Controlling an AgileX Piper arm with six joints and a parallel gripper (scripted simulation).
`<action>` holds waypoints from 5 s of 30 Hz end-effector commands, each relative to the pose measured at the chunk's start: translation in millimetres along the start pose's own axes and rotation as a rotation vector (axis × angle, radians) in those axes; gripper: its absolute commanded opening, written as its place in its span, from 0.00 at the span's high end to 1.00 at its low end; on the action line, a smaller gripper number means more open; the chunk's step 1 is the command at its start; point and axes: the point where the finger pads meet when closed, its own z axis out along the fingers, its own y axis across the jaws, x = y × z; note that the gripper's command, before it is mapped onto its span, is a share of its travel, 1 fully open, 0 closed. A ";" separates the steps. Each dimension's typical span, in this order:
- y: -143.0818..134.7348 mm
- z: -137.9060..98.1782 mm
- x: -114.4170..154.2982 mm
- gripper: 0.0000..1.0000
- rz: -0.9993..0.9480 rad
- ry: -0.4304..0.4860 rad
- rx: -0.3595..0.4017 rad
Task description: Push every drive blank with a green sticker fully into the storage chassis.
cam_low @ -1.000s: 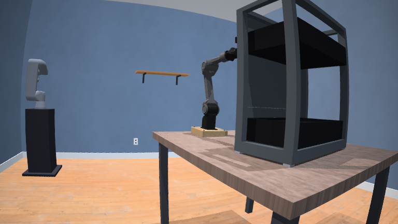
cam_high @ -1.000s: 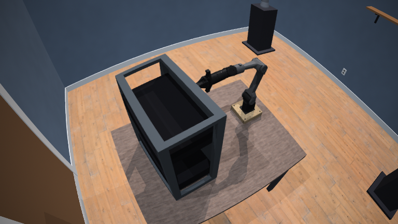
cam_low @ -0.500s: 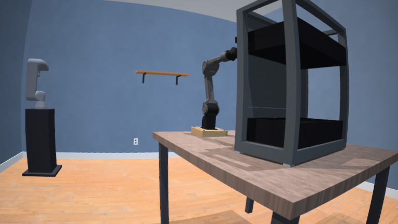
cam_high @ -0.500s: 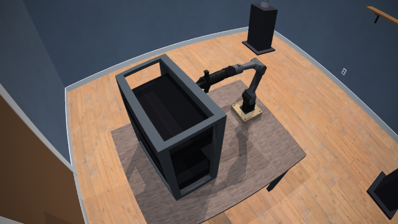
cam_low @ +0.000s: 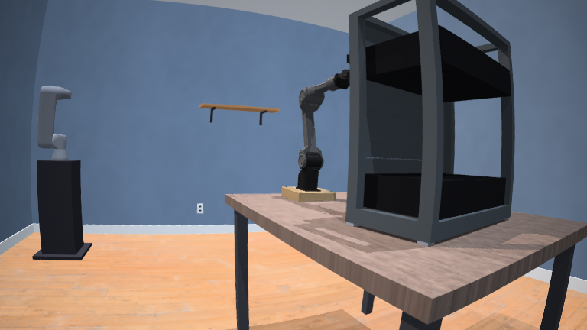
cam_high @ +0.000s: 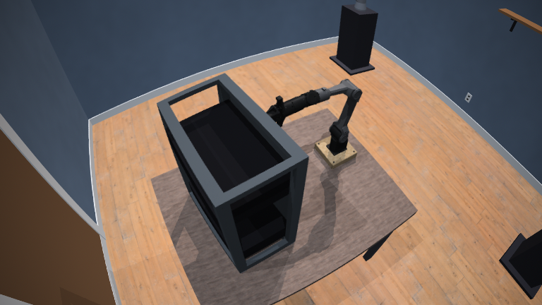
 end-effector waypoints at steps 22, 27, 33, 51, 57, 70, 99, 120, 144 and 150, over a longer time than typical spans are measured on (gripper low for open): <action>0.7 7.1 0.3 1.00 0.001 0.000 -0.002; 0.7 7.1 0.3 1.00 0.001 0.000 -0.002; 0.6 9.4 0.3 1.00 0.001 0.000 -0.002; 0.5 12.8 0.4 1.00 0.001 0.000 -0.002; 0.5 13.1 0.4 1.00 0.001 0.000 -0.002; 0.5 16.1 0.5 1.00 0.001 0.000 -0.002; 0.4 20.3 0.6 1.00 0.001 0.000 -0.002; 0.1 -77.1 0.7 1.00 0.001 0.000 -0.002; -0.1 -90.0 -4.9 1.00 0.001 -0.001 -0.002; -0.2 -90.1 -9.9 1.00 0.001 -0.001 -0.002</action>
